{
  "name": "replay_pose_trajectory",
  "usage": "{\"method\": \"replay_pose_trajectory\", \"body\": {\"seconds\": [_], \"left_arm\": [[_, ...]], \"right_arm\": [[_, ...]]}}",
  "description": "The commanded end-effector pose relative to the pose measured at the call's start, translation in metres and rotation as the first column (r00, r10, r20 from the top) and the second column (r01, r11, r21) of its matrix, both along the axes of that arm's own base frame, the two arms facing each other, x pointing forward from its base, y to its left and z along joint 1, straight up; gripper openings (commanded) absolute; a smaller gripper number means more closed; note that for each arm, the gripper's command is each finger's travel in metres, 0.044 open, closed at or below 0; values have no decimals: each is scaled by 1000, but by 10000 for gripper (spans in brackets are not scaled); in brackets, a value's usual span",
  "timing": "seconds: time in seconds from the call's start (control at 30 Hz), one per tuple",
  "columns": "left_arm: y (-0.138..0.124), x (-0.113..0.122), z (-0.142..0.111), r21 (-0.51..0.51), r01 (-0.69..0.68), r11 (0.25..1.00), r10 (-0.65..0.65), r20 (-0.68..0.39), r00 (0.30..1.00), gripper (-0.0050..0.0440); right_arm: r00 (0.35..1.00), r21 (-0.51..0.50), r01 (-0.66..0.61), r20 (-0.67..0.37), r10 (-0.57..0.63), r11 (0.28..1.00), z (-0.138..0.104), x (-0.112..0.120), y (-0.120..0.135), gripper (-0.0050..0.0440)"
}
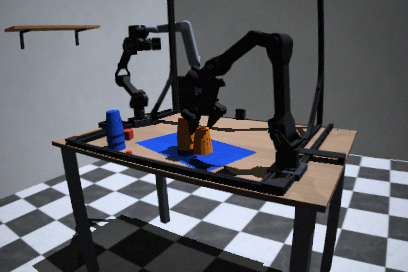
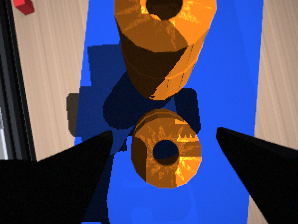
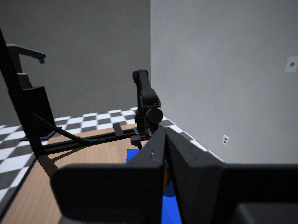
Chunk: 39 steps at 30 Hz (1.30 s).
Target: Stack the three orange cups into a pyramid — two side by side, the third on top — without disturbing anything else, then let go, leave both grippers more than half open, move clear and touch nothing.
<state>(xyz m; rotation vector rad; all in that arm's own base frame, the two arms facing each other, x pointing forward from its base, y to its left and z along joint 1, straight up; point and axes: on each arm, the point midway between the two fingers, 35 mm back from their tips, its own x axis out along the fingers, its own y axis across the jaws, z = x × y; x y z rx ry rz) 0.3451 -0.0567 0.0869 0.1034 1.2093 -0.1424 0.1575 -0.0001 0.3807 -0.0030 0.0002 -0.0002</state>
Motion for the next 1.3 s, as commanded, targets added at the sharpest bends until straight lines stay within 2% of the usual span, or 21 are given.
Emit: {"method": "replay_pose_trajectory", "body": {"seconds": [0.0, 0.07, 0.13, 0.2, 0.3, 1.27], "left_arm": [[0, 0, 0, 0, 0, 1000, 0, -1, 1000, 440], [0, 0, 8, 0, 0, 1000, 0, -1, 1000, 440], [0, -2, 31, 0, 0, 1000, 0, -1, 1000, 440], [0, -2, 31, 0, 0, 1000, 0, -1, 1000, 440], [0, -5, 49, 0, 0, 1000, 0, -1, 1000, 440], [0, -5, 49, 0, 0, 1000, 0, -1, 1000, 440]], "right_arm": [[1000, 3, 0, 0, 0, 1000, 0, 0, 0, 0], [1000, 3, 0, 0, 0, 1000, 0, 0, 0, 0], [1000, 3, 0, 0, 0, 1000, 0, 0, 0, 0], [1000, 3, 0, 0, 0, 1000, 0, 0, 0, 0], [1000, 3, 0, 0, 0, 1000, 0, 0, 0, 0], [1000, 3, 0, 0, 0, 1000, 0, 0, 0, 0]]}}
